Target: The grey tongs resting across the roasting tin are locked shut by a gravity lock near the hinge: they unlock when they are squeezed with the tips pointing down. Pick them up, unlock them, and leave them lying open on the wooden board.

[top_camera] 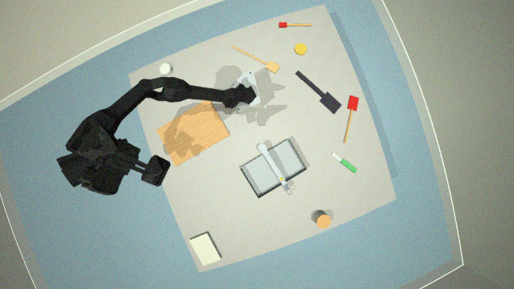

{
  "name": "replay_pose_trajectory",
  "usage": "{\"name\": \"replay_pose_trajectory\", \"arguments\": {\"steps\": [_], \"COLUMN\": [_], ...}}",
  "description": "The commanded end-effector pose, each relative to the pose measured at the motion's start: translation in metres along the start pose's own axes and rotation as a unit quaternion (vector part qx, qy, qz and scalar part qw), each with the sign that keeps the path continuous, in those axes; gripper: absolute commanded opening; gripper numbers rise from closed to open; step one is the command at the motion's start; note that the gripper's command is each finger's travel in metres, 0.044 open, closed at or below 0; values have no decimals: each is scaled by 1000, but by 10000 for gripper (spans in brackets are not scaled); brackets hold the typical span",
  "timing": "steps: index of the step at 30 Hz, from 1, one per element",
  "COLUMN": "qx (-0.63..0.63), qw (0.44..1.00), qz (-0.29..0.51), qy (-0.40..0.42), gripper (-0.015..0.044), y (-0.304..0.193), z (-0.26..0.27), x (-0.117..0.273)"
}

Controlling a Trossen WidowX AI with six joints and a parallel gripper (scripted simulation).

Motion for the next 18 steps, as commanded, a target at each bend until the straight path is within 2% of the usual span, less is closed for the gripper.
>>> {"name": "replay_pose_trajectory", "arguments": {"steps": [1, 5, 6, 13, 18], "qx": [0, -13, -19, -47, -66], "qw": [1000, 1000, 999, 988, 967], "qz": [-1, -12, -15, -43, -48], "qy": [-1, -25, -35, -140, -241], "gripper": [374, 269, 260, 260, 260], "y": [1, 13, 18, 60, 84], "z": [-1, -19, -27, -110, -190], "x": [0, -7, -10, -36, -51]}}
Point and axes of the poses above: the point midway between the two fingers, 35 mm back from their tips, its own x axis back along the fingers, its own z axis across the jaws, y = z × x, the point moved 3 cm from there along x, back along the fingers, and after that the axes turned 13 degrees about -x, right-handed, at the moved point
